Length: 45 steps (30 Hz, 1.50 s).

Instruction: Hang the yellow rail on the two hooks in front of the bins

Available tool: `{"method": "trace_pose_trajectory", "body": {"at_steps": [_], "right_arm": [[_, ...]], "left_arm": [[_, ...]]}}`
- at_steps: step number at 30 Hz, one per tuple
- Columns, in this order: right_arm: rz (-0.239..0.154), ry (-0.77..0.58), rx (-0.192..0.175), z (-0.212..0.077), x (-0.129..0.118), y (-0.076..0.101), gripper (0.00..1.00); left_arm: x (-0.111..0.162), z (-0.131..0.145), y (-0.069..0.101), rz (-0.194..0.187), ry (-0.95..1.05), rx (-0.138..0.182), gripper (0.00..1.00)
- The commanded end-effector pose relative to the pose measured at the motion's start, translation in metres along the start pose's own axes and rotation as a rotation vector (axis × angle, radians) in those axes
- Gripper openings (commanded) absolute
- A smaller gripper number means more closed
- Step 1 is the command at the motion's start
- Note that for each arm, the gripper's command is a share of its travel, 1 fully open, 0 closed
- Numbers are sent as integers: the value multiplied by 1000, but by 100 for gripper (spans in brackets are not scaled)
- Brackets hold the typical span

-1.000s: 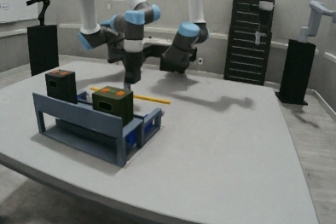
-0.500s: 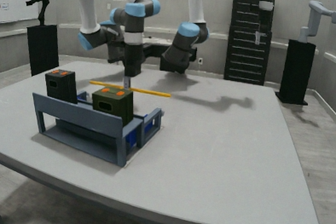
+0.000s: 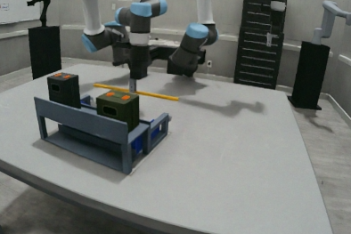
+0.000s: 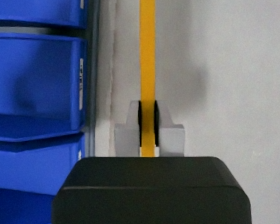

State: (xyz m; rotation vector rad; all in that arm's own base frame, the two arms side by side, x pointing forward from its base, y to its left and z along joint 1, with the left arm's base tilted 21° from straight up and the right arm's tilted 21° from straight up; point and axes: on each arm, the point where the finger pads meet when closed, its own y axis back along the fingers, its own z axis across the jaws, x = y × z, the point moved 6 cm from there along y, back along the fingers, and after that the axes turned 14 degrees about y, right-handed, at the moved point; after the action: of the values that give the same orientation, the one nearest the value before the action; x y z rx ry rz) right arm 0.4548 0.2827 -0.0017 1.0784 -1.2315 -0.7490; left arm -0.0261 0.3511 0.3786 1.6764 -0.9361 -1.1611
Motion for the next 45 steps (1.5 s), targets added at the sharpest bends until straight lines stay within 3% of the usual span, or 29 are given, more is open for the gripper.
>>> {"method": "trace_pose_trajectory", "body": {"at_steps": [1, 34, 40, 45], "right_arm": [[-9, -2, 10, -3, -3, 6, 0], [-11, -4, 12, -4, -3, 7, 0], [-8, -82, 9, -48, 20, 6, 0], [-8, -88, 9, -51, 22, 6, 0]], "left_arm": [[0, 1, 0, -1, 1, 1, 100], [0, 1, 0, -1, 1, 1, 100], [0, 1, 0, -1, 1, 1, 100], [0, 1, 0, -1, 1, 1, 100]]}}
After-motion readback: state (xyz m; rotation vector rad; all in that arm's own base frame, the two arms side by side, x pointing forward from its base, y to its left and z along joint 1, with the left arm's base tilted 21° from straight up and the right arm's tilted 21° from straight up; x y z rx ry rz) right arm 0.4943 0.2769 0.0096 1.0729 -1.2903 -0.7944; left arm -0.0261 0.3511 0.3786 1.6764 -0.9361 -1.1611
